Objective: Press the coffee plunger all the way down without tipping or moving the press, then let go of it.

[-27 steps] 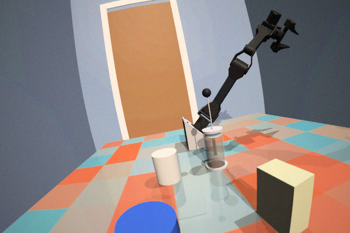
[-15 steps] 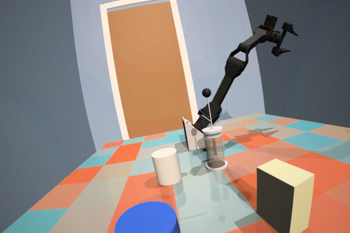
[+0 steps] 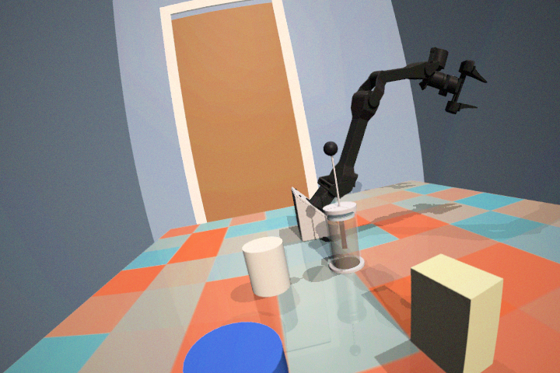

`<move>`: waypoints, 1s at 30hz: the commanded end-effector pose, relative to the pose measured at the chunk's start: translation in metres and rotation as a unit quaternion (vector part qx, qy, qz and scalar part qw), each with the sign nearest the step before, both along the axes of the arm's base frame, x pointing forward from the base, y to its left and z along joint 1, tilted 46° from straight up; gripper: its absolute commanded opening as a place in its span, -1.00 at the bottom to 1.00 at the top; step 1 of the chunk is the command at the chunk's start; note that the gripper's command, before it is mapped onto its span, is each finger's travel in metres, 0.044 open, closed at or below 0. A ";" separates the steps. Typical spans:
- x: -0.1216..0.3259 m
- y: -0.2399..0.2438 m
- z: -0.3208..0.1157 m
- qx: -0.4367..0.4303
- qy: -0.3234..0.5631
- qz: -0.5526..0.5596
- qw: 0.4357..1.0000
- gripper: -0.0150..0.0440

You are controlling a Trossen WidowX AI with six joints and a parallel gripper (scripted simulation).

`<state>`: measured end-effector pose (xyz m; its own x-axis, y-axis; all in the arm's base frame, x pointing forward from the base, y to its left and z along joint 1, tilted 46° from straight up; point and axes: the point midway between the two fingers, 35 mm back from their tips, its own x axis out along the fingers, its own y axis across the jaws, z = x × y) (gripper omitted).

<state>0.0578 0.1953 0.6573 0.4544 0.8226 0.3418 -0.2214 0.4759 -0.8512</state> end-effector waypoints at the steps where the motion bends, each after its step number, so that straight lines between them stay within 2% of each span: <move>1: 0.031 0.028 -0.035 -0.077 -0.017 -0.055 0.995 1.00; 8: 0.101 0.042 -0.091 -0.170 0.015 -0.132 0.976 1.00; 13: 0.159 0.031 -0.142 -0.243 0.068 -0.183 0.950 1.00; 22: 0.242 -0.029 -0.230 -0.322 0.205 -0.244 0.891 1.00; 30: 0.279 -0.111 -0.309 -0.325 0.367 -0.274 0.828 1.00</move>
